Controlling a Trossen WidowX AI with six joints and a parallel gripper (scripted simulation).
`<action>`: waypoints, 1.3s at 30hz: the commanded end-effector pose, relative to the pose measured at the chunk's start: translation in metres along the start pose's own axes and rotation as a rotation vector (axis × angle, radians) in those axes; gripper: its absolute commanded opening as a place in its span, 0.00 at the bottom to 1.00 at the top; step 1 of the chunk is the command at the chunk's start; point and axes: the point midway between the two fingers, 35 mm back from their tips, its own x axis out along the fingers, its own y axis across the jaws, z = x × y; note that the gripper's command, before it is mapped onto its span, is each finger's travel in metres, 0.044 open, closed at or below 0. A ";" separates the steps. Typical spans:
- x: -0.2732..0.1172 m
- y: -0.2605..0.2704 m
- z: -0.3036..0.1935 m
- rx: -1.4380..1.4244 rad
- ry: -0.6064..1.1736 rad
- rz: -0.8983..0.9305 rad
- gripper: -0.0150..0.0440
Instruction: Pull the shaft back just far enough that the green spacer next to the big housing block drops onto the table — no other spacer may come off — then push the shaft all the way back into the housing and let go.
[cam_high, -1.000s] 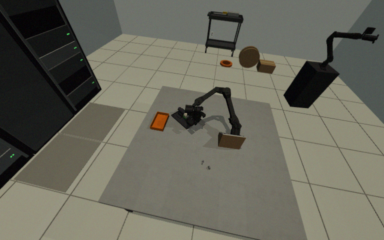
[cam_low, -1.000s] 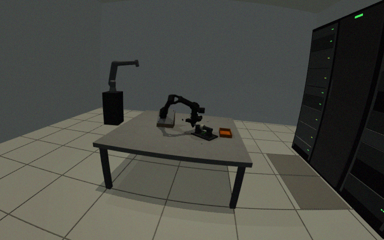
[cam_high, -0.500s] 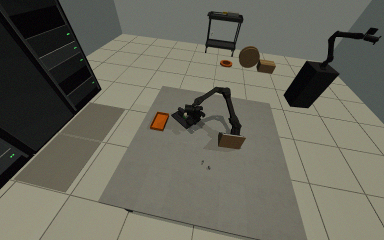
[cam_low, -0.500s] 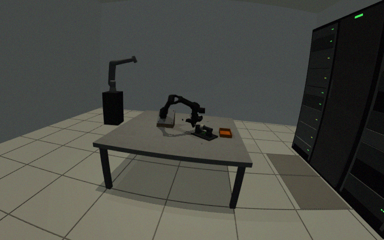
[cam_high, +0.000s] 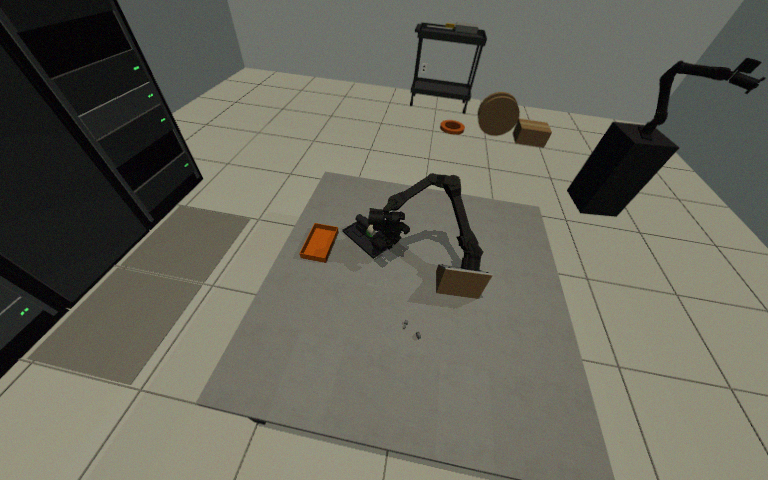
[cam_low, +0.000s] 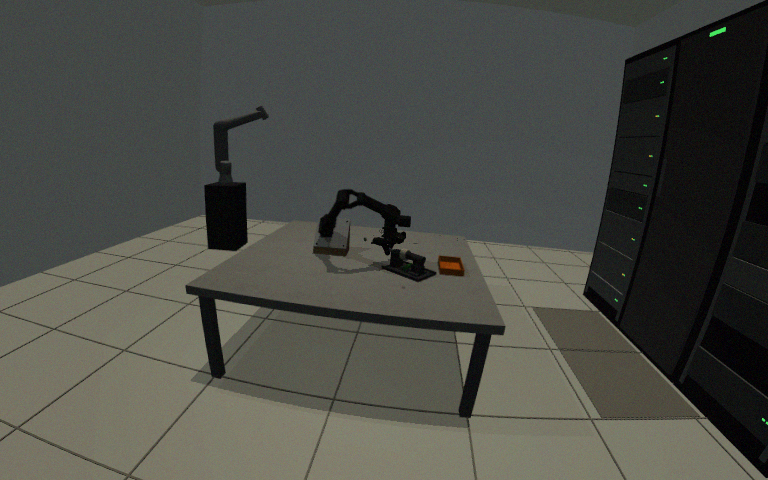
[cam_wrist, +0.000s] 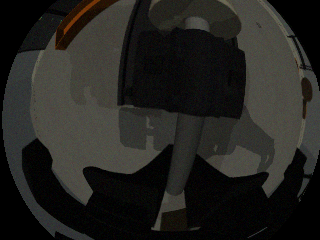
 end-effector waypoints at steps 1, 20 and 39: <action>-0.001 0.000 0.003 0.000 -0.003 0.001 0.25; -0.001 0.000 0.009 0.000 -0.004 0.001 0.25; -0.001 0.000 0.014 0.000 -0.004 0.001 0.25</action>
